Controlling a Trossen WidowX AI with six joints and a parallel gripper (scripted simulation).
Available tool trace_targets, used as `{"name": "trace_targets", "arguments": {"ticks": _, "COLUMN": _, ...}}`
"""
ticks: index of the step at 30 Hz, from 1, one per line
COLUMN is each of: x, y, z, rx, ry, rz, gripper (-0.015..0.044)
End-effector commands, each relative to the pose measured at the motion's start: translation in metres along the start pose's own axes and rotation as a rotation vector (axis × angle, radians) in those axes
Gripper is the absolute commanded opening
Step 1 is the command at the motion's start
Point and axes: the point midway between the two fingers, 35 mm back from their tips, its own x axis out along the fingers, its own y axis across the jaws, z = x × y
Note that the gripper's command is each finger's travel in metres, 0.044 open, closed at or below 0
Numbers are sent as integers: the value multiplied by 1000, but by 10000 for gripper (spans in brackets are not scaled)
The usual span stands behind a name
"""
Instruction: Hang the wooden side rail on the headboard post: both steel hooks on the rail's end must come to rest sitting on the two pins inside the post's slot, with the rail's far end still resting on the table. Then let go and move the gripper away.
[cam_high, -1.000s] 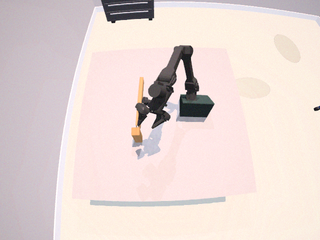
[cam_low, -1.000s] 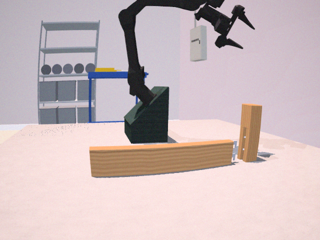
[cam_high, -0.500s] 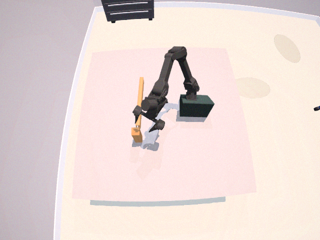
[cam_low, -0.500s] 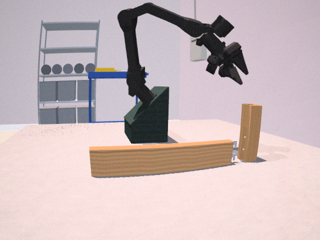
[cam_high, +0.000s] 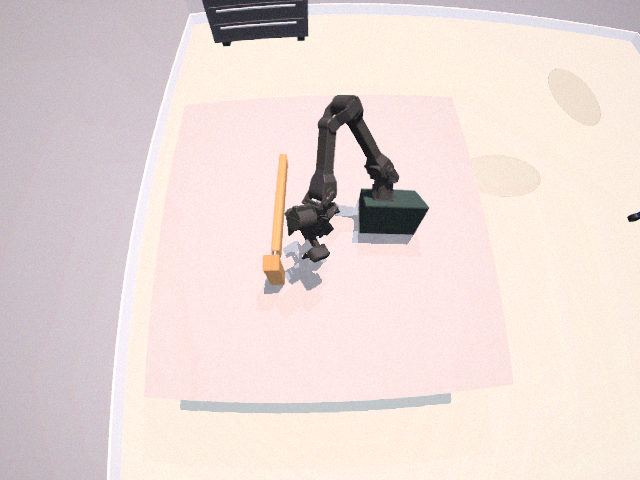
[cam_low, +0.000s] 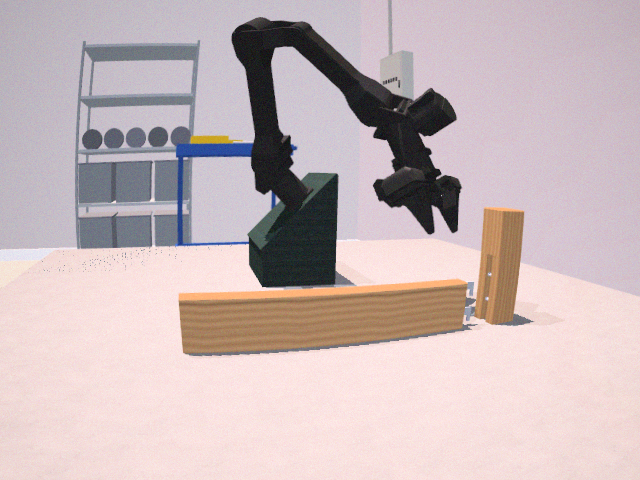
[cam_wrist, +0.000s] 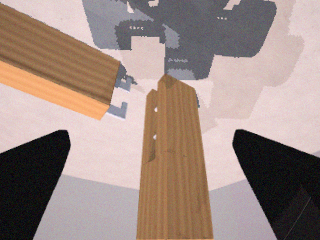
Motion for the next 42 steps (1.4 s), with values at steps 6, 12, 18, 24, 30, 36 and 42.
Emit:
{"name": "trace_targets", "arguments": {"ticks": 6, "x": 1, "y": 2, "z": 2, "rx": 39, "ry": 3, "rz": 12, "gripper": 440}}
{"name": "trace_targets", "arguments": {"ticks": 12, "x": 1, "y": 2, "z": 2, "rx": 39, "ry": 3, "rz": 12, "gripper": 440}}
{"name": "trace_targets", "arguments": {"ticks": 18, "x": 1, "y": 2, "z": 2, "rx": 39, "ry": 3, "rz": 12, "gripper": 440}}
{"name": "trace_targets", "arguments": {"ticks": 24, "x": 3, "y": 4, "z": 2, "rx": -125, "ry": 4, "rz": -23, "gripper": 440}}
{"name": "trace_targets", "arguments": {"ticks": 30, "x": 7, "y": 7, "z": 2, "rx": -411, "ry": 23, "rz": -83, "gripper": 440}}
{"name": "trace_targets", "arguments": {"ticks": 36, "x": 10, "y": 9, "z": 2, "rx": -703, "ry": 65, "rz": -136, "gripper": 440}}
{"name": "trace_targets", "arguments": {"ticks": 42, "x": 13, "y": 12, "z": 2, "rx": -992, "ry": 128, "rz": -176, "gripper": 440}}
